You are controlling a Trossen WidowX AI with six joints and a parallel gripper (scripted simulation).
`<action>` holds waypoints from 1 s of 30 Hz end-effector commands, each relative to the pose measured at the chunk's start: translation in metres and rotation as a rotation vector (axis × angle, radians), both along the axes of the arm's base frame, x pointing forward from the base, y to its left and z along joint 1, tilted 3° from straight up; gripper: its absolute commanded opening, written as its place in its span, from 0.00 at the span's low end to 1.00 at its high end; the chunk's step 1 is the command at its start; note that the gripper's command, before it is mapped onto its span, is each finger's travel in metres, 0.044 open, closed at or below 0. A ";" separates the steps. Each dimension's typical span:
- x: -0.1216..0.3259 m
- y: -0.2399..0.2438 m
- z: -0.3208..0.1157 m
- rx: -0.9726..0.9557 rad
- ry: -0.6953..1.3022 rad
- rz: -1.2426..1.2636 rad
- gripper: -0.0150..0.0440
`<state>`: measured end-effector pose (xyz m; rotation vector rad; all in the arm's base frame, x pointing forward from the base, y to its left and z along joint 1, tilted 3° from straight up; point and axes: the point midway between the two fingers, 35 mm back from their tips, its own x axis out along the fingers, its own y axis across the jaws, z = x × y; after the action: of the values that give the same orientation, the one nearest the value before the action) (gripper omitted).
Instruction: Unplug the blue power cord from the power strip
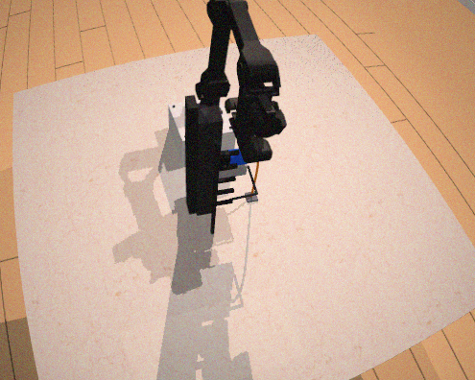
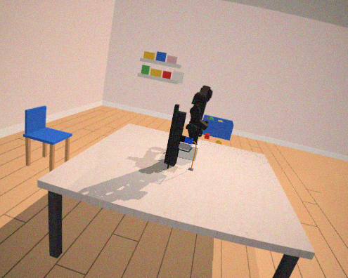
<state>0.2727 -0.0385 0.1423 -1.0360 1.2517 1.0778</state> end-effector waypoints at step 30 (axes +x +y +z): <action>0.000 0.002 -0.010 0.000 0.000 0.001 0.25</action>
<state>0.2714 -0.0392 0.1320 -1.0367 1.2524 1.0815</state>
